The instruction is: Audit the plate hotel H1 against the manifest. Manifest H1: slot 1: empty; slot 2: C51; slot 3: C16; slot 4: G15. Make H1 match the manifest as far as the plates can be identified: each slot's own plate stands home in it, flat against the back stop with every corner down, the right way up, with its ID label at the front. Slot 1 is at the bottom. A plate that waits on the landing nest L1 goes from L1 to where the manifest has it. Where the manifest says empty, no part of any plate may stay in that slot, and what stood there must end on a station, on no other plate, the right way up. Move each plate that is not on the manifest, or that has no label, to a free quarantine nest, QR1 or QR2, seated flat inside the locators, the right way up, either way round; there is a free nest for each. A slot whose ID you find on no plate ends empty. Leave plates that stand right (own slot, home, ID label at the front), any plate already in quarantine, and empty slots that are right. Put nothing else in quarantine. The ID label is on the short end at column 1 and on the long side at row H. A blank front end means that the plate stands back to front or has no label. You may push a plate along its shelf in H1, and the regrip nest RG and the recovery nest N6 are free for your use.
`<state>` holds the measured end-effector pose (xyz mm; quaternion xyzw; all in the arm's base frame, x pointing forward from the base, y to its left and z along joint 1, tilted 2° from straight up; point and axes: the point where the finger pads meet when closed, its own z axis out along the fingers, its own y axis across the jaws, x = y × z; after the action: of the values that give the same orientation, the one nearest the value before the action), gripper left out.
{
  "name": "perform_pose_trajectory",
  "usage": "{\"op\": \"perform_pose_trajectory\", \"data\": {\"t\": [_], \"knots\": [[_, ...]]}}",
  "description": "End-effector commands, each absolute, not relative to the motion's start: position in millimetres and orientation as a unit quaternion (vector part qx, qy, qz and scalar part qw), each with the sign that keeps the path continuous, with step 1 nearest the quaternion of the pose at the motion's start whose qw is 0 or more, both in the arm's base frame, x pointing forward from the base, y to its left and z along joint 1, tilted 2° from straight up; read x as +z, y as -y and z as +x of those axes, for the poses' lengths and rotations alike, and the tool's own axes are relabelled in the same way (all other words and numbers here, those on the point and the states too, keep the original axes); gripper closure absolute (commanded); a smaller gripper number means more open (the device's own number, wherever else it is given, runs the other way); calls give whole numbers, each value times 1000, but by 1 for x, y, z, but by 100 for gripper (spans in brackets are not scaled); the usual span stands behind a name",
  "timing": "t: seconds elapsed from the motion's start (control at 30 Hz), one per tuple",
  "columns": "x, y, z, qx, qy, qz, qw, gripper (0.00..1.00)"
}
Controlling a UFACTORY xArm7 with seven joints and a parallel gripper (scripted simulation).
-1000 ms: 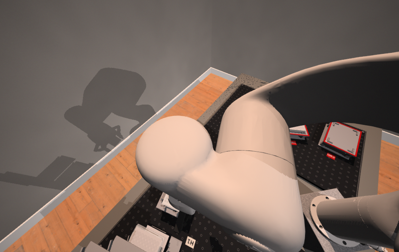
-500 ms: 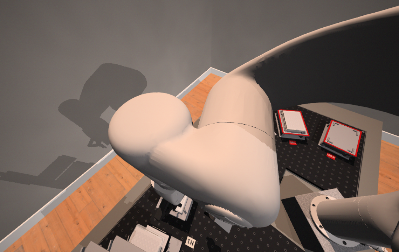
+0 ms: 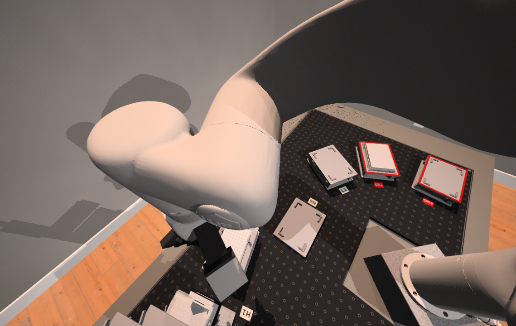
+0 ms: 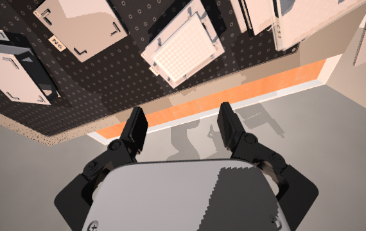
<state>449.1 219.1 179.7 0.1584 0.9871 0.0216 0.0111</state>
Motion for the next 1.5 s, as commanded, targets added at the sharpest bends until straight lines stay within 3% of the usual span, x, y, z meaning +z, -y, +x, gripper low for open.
{"op": "perform_pose_trajectory", "data": {"t": [0.0,0.77,1.47], "knots": [[182,-221,452,13,-972,235,9,0],[182,-221,452,15,-833,554,4,0],[173,-221,453,15,-803,596,3,0]]}}
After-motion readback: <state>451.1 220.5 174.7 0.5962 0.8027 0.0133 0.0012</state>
